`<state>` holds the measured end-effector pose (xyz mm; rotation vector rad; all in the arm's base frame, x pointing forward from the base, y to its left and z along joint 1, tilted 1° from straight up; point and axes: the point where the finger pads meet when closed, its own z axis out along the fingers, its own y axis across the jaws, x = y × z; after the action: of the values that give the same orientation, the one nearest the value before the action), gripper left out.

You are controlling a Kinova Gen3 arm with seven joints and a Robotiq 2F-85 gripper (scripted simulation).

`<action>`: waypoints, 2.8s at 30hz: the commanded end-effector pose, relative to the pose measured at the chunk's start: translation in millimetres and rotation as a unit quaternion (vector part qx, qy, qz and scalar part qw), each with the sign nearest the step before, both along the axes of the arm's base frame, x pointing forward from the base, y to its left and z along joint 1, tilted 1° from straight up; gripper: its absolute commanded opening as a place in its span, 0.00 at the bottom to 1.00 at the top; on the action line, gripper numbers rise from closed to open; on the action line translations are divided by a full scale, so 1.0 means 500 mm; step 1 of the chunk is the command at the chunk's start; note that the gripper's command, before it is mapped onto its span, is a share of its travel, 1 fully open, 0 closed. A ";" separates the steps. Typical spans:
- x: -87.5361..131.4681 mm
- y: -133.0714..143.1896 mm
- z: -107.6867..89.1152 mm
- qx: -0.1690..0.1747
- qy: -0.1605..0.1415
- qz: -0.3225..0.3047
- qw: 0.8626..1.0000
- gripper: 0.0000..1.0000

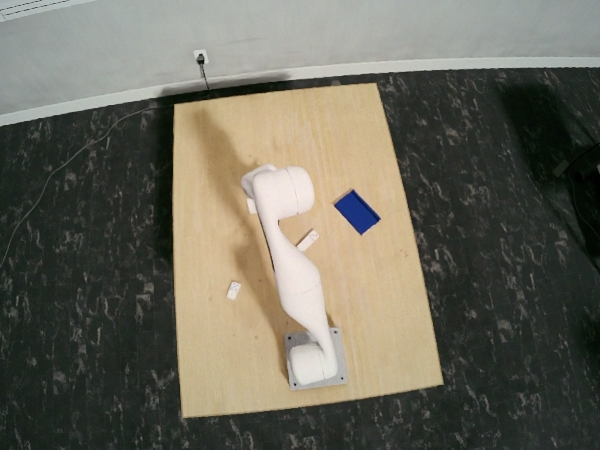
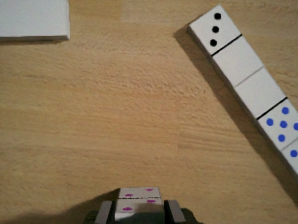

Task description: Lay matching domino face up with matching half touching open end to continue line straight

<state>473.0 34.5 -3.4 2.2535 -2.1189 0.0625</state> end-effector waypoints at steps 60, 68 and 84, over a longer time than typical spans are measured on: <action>0.000 0.015 0.001 -0.055 -0.004 0.001 0.998 0.35; 0.000 0.021 0.000 -0.060 -0.005 0.001 0.998 0.35; -0.003 0.059 -0.013 -0.060 -0.005 0.001 0.998 0.35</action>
<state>471.6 63.1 -8.8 2.1902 -2.0588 0.1956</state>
